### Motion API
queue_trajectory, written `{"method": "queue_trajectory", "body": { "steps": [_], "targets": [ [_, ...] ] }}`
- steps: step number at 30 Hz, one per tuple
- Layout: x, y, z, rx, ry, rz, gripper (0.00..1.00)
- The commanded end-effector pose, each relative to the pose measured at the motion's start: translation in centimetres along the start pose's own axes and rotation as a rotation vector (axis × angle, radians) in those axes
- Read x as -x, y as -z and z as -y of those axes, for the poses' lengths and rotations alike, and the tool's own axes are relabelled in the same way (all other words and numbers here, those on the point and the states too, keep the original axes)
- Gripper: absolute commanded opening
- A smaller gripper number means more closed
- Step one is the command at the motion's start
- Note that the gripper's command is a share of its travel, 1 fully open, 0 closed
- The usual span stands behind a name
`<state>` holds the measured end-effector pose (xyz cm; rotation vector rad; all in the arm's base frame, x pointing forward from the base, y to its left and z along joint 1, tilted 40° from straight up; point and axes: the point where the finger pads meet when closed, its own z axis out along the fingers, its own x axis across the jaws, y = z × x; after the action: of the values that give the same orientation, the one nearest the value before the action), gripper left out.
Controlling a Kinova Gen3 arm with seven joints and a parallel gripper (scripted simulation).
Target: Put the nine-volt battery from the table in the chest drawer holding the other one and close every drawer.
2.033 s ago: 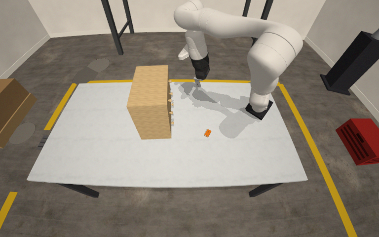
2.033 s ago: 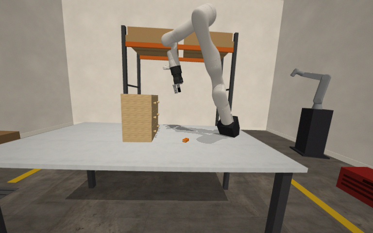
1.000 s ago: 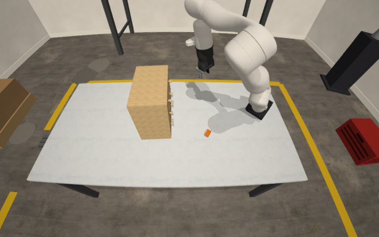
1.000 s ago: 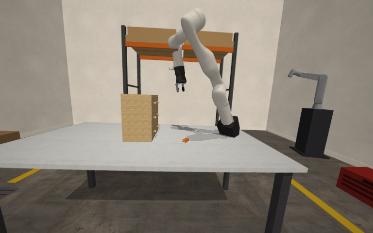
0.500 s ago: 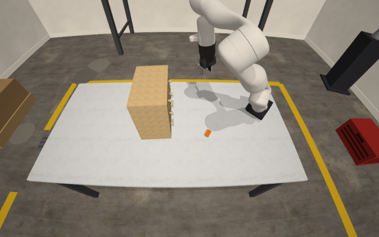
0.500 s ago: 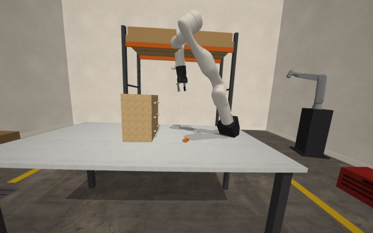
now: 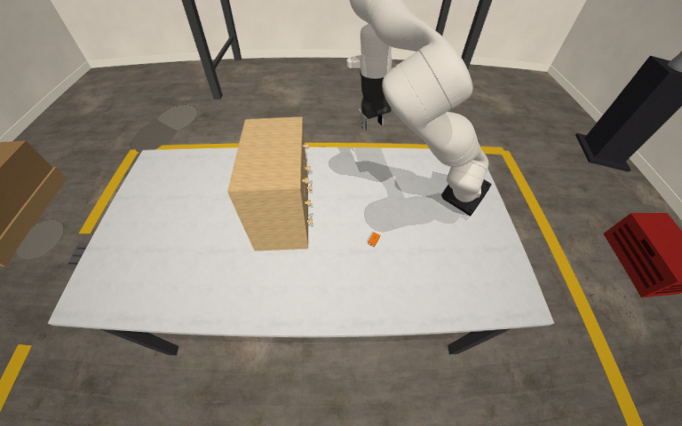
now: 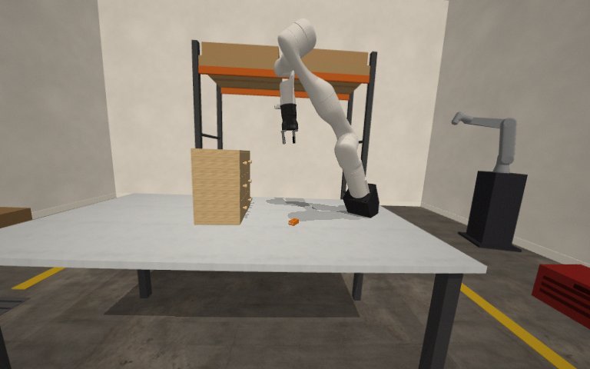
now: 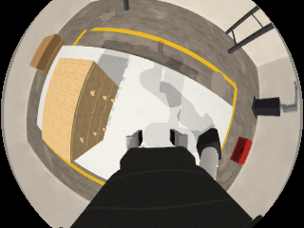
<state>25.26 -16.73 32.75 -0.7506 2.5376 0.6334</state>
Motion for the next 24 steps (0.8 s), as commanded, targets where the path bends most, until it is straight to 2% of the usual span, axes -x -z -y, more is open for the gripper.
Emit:
{"method": "queue_trajectory", "body": {
  "steps": [1,5,7,10,14,24],
  "targets": [
    [-0.3,0.0,0.2,0.0,-0.014,0.001,1.0],
    [-0.3,0.0,0.2,0.0,-0.014,0.001,1.0],
    [-1.6,0.4,0.9,-0.008,-0.133,0.035,1.0],
    [-2.2,0.6,1.2,-0.012,-0.184,0.05,1.0],
    [-3.8,1.2,2.1,-0.024,-0.329,0.094,1.0],
    [-4.7,1.5,2.5,-0.03,-0.403,0.117,1.0]
  ]
}}
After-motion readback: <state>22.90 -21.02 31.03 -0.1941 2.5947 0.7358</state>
